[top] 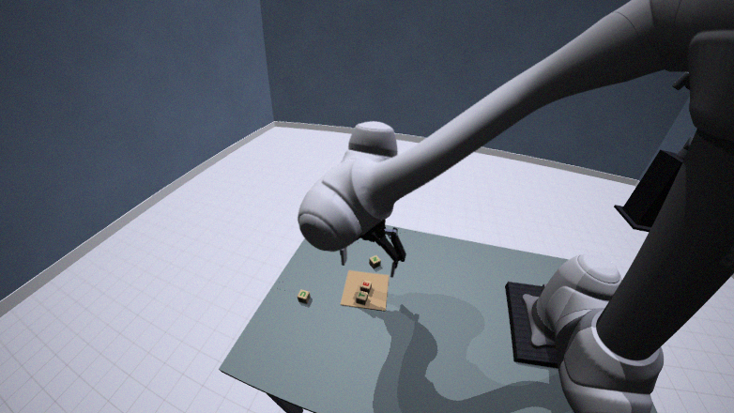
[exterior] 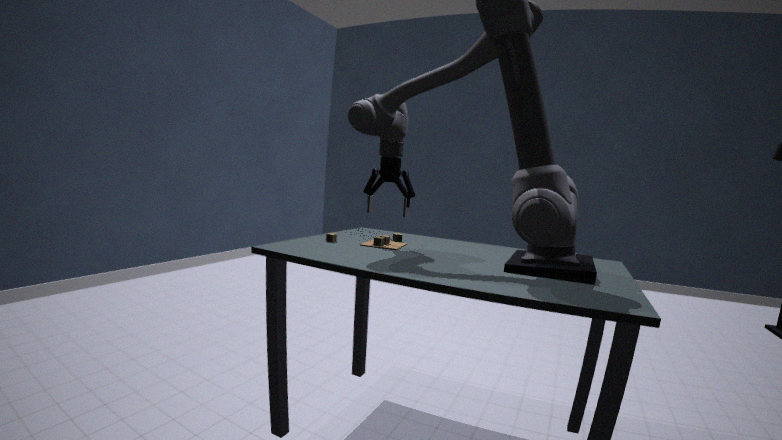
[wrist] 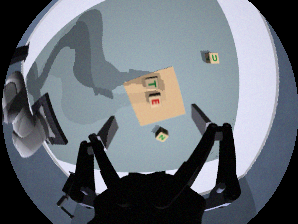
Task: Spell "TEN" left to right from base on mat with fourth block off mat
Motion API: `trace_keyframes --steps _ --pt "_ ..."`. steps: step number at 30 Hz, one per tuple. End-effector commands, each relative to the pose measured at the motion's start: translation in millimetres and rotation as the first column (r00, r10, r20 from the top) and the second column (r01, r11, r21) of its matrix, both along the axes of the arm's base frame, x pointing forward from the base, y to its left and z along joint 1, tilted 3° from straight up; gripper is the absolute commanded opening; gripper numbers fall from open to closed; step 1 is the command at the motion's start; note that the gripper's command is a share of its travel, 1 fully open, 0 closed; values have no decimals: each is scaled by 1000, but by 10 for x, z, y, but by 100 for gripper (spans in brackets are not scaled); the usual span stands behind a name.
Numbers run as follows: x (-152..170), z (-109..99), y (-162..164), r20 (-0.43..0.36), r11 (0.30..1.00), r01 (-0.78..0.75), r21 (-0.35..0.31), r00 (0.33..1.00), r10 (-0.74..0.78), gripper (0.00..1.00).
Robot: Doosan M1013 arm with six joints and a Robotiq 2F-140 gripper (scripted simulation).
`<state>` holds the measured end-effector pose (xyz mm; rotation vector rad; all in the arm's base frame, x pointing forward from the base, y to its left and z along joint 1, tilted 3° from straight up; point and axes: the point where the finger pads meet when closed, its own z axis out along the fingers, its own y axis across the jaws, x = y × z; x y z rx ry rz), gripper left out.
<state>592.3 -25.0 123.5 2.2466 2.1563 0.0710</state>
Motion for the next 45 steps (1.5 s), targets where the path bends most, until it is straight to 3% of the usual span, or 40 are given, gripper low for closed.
trace_keyframes --steps 1,36,43,45 --pt "16 51 -8 2 1000 2 -2 1000 -2 100" --pt "17 51 -10 2 1000 1 -2 1000 -1 100" --pt "37 29 -321 3 974 -226 -15 974 226 100" --pt "37 29 -321 3 974 -226 -15 974 226 100"
